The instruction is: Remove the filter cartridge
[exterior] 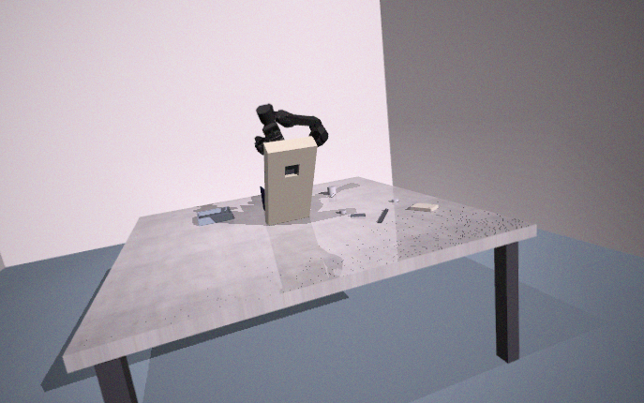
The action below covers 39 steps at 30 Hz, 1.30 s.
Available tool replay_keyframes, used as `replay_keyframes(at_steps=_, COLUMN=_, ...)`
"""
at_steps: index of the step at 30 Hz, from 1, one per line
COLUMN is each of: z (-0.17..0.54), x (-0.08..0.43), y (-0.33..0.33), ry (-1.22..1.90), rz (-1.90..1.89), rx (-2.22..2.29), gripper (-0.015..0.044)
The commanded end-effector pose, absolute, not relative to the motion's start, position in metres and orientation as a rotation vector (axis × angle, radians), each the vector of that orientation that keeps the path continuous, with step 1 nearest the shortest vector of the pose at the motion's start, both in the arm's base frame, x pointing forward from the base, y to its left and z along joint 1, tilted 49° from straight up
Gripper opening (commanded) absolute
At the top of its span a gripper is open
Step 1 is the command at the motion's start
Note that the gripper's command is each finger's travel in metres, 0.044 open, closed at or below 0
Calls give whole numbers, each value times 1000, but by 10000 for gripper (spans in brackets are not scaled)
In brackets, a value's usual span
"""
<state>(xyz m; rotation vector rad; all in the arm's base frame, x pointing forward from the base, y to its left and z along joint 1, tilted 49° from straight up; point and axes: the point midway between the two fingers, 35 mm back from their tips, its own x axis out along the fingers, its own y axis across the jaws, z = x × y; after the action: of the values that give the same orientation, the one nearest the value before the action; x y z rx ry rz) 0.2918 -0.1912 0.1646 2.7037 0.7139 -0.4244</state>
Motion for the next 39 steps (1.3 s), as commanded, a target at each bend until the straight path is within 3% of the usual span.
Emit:
replay_keyframes(at_steps=1, z=164, x=296, y=-188, ry=708, rz=-424, rx=2700, gripper=109)
replay_keyframes(at_steps=39, z=161, x=311, y=-180, ry=706, rz=-412, rx=2705, gripper=109)
